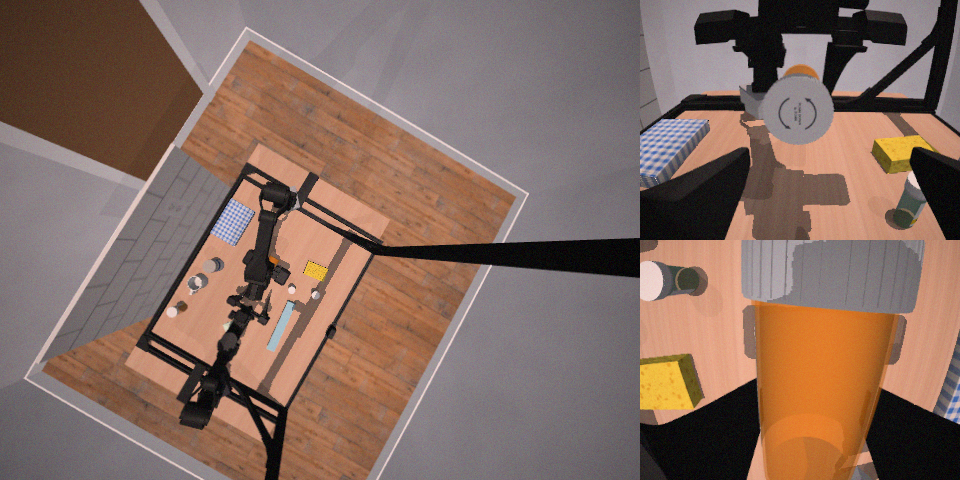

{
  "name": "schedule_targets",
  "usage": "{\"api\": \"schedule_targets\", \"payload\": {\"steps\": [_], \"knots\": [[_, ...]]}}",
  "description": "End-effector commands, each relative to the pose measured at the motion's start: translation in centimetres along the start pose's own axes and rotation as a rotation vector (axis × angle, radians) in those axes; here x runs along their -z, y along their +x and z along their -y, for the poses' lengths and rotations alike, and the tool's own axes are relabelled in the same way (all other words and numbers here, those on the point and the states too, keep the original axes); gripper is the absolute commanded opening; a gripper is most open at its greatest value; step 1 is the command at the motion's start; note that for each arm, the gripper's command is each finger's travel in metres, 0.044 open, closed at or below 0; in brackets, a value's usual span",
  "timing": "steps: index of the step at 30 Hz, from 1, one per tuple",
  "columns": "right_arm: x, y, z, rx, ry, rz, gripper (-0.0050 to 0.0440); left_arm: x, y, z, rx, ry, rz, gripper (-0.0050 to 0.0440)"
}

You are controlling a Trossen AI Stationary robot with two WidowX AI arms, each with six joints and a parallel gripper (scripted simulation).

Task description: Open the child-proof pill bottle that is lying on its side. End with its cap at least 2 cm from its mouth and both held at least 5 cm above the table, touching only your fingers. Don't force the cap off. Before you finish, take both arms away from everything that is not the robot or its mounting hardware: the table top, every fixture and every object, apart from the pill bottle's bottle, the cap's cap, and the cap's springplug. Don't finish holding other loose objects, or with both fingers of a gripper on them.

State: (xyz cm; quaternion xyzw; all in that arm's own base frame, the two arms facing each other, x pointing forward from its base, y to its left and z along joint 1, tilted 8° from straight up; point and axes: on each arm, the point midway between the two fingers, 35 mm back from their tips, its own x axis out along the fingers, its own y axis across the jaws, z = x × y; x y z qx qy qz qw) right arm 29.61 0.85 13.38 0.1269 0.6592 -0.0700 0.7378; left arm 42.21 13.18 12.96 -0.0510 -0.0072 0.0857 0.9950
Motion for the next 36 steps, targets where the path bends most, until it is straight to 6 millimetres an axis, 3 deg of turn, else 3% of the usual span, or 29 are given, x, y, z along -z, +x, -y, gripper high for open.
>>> {"api": "schedule_targets", "payload": {"steps": [1,4,36], "knots": [[0.0,-0.1,0.0,0.002,-0.007,0.002,0.0,-0.2,0.2,-1.0,-0.002,0.009,0.063,0.044],[0.0,-0.1,0.0,0.002,-0.007,0.002,0.0,0.1,0.2,-2.0,-0.01,0.019,0.105,0.044],[0.0,-0.1,0.0,0.002,-0.007,0.002,0.0,-0.4,4.3,-2.1,-0.011,0.02,0.105,0.044]]}}
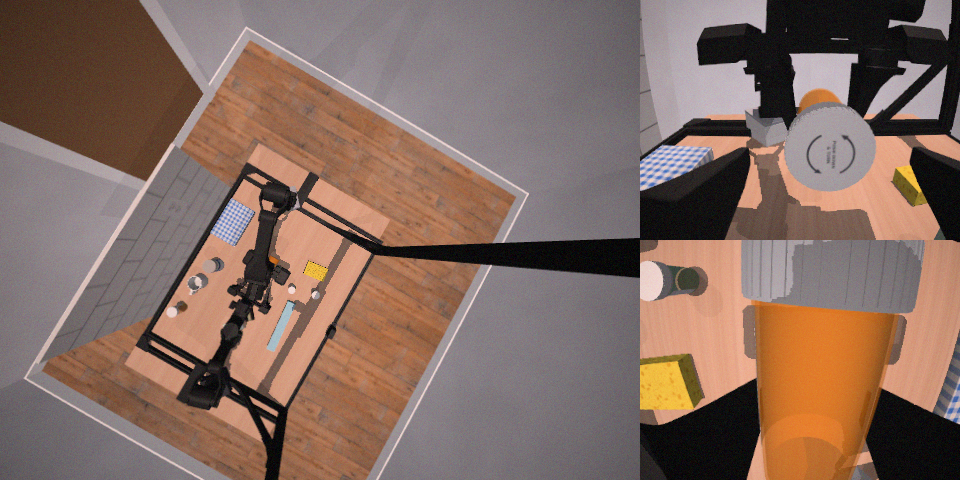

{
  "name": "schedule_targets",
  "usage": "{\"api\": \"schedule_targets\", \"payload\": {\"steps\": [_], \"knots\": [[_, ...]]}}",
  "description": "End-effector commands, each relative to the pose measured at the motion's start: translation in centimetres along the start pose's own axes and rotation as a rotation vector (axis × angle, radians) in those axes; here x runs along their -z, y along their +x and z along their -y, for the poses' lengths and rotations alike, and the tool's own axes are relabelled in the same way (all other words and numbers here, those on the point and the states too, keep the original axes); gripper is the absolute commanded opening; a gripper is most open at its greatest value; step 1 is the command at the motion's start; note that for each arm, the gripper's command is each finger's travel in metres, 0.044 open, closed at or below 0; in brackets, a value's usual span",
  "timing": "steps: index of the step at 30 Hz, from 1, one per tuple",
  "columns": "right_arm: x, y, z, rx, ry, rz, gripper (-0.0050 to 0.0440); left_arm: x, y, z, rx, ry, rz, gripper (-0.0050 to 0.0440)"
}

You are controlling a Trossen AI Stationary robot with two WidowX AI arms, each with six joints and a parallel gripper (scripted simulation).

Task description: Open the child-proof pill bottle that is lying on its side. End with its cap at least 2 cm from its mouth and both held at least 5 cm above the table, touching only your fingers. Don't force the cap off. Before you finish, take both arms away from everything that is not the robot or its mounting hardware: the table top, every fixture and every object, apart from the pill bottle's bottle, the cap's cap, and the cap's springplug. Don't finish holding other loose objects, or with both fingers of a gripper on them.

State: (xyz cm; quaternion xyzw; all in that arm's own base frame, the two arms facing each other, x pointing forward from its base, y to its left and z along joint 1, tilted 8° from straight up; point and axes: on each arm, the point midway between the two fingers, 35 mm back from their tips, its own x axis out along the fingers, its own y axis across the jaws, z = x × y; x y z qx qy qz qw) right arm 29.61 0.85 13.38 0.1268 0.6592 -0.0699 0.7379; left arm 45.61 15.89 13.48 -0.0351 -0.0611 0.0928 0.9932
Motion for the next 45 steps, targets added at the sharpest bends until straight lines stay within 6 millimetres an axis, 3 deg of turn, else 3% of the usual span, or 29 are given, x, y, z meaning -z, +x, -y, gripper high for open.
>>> {"api": "schedule_targets", "payload": {"steps": [1,16,22,24,39,45], "knots": [[0.0,-0.1,0.0,0.002,-0.007,0.001,0.0,0.4,0.6,-0.1,-0.002,-0.002,-0.006,0.044],[0.0,-0.1,0.0,0.002,-0.007,0.001,0.0,0.3,2.5,0.0,-0.003,-0.002,-0.006,0.044],[0.0,-0.1,0.0,0.002,-0.007,0.001,0.0,0.3,2.5,0.0,-0.003,-0.002,-0.006,0.0296],[0.0,-0.1,0.0,0.002,-0.007,0.001,0.0,0.3,2.5,0.0,-0.003,-0.002,-0.006,0.0307],[0.0,-0.1,0.0,0.002,-0.007,0.001,0.0,0.3,2.5,0.0,-0.003,-0.002,-0.006,0.022],[0.0,-0.1,0.0,0.002,-0.007,0.001,0.0,0.3,2.5,0.0,-0.003,-0.002,-0.006,0.022]]}}
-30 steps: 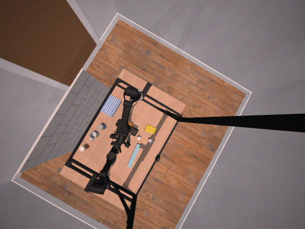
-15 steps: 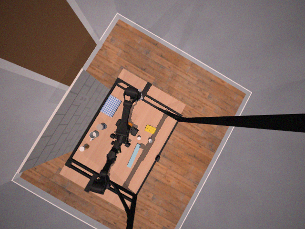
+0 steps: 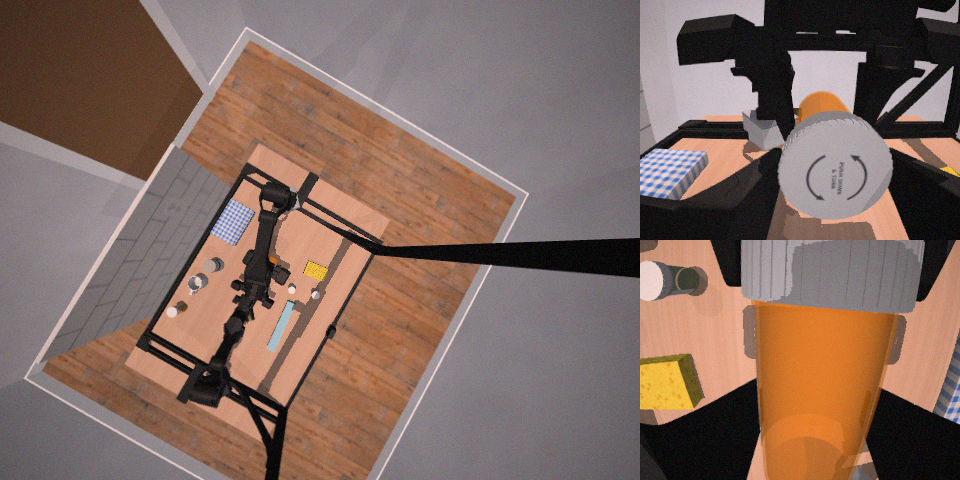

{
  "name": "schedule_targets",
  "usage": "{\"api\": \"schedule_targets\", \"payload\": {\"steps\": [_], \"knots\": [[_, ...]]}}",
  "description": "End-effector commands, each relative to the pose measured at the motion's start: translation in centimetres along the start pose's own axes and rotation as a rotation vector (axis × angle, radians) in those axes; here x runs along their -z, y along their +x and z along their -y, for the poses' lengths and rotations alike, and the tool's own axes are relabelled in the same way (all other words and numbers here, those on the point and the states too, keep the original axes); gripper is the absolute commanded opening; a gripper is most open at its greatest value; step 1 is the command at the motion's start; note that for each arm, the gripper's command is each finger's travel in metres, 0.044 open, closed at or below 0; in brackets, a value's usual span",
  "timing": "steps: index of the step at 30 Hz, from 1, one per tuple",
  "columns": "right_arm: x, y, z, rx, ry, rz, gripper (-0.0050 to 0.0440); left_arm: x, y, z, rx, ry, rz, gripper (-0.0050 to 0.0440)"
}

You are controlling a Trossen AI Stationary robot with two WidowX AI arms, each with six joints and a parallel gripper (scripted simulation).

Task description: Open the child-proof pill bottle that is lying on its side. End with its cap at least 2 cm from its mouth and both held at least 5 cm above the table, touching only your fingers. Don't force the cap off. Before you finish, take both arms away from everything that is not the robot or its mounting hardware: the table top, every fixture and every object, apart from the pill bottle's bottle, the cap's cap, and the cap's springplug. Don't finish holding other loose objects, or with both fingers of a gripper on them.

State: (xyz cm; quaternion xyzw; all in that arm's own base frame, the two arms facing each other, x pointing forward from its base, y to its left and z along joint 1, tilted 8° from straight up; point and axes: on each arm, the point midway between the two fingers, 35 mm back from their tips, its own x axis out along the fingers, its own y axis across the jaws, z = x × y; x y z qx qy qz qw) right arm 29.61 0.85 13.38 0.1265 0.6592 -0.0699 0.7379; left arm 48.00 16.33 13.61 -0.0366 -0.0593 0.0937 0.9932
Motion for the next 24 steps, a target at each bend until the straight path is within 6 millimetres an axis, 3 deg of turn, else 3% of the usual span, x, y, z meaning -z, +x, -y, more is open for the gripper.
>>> {"api": "schedule_targets", "payload": {"steps": [1,13,19,21,24], "knots": [[0.0,-0.1,0.0,0.002,-0.006,0.001,0.0,0.1,0.0,0.0,-0.001,0.001,-0.002,0.022],[0.0,-0.1,0.0,0.002,-0.006,0.001,0.0,0.1,0.0,0.0,-0.001,0.001,-0.002,0.022],[0.0,-0.1,0.0,0.002,-0.006,0.001,0.0,0.1,0.8,0.0,-0.001,0.001,-0.002,0.0076],[0.0,-0.1,0.0,0.002,-0.006,0.001,0.0,0.1,0.8,0.0,-0.001,0.001,-0.002,0.0076],[0.0,-0.1,0.0,0.002,-0.006,0.001,0.0,0.1,1.5,0.0,-0.001,0.001,-0.002,0.0004]]}}
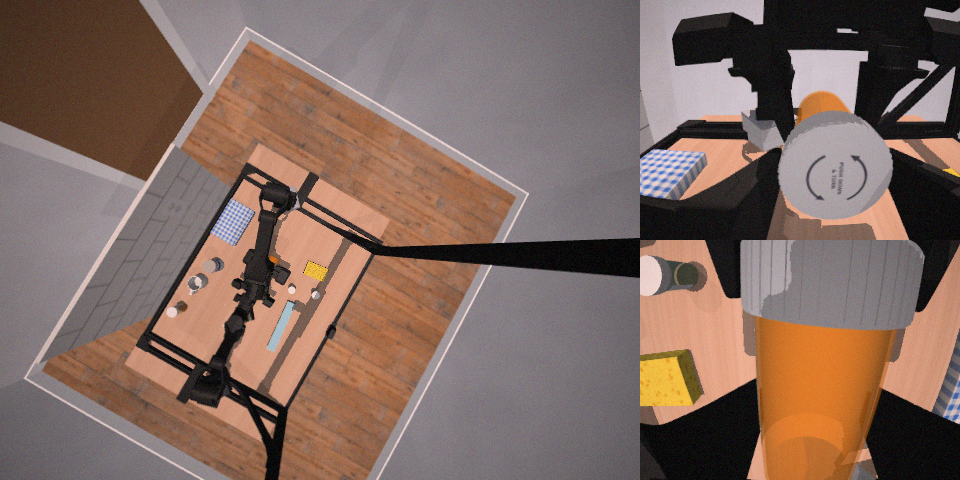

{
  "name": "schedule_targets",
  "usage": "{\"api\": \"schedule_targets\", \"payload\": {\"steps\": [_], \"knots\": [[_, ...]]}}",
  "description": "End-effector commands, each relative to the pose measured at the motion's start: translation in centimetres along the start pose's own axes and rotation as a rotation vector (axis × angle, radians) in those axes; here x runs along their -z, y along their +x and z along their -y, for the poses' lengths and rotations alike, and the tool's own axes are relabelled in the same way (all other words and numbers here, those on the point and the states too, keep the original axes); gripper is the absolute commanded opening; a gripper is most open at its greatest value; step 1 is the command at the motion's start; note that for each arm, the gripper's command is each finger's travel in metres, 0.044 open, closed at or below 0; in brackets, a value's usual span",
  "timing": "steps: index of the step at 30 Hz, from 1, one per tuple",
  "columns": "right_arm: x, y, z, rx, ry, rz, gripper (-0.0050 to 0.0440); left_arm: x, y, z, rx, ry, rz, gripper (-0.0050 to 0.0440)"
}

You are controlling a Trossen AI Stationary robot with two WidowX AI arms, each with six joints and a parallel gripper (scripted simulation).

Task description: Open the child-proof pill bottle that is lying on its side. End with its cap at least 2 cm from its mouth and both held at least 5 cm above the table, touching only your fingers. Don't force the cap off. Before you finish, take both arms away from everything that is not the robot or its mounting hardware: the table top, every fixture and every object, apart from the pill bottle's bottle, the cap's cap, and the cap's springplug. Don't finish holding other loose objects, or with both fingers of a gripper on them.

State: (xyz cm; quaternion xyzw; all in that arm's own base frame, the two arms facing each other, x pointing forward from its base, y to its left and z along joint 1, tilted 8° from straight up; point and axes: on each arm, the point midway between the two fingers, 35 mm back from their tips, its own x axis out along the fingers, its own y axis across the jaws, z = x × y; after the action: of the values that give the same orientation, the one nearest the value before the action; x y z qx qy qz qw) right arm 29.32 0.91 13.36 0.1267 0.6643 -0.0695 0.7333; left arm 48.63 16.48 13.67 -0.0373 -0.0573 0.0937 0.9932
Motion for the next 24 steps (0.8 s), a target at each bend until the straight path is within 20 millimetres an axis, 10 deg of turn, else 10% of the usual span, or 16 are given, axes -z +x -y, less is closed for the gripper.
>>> {"api": "schedule_targets", "payload": {"steps": [1,24], "knots": [[-0.31,-0.06,-0.01,0.001,-0.006,0.015,0.0,0.09,0.93,0.02,0.0,0.001,0.002,0.0],[-0.31,-0.06,-0.01,0.001,-0.006,0.015,0.0,0.09,0.98,0.02,0.0,-0.058,0.002,0.0]]}}
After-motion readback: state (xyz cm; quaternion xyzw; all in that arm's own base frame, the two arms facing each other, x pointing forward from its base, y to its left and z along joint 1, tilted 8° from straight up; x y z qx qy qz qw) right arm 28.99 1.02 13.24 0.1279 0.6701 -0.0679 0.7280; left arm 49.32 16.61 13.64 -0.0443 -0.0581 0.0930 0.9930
